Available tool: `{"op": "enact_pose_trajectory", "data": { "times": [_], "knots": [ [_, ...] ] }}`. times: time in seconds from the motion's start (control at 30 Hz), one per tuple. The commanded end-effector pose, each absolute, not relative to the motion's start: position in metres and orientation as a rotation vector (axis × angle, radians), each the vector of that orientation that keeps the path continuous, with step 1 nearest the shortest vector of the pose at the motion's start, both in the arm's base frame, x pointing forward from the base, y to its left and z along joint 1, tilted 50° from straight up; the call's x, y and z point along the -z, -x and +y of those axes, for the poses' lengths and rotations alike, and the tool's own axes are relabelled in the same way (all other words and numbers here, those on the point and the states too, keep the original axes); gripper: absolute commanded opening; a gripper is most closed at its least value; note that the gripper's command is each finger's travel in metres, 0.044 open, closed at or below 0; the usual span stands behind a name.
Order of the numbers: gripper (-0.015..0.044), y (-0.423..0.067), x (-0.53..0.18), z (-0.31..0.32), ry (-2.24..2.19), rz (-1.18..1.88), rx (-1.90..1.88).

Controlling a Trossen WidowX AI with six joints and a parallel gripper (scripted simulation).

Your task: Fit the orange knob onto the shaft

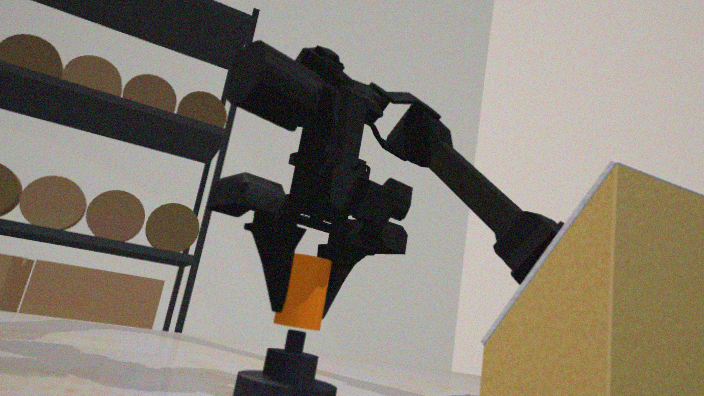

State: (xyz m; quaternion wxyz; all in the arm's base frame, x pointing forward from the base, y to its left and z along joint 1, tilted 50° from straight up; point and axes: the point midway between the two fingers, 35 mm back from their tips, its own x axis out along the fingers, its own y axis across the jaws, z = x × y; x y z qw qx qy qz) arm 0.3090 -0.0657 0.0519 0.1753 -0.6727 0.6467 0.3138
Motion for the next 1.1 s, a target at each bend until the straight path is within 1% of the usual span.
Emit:
{"op": "enact_pose_trajectory", "data": {
  "times": [0.0,1.07],
  "knots": [
    [0.0000,-0.3093,-0.0503,-0.0666,1.912,1.829,-0.898],
    [0.0000,-0.3081,-0.0489,-0.0691,1.920,1.828,-0.913]
  ]
}}
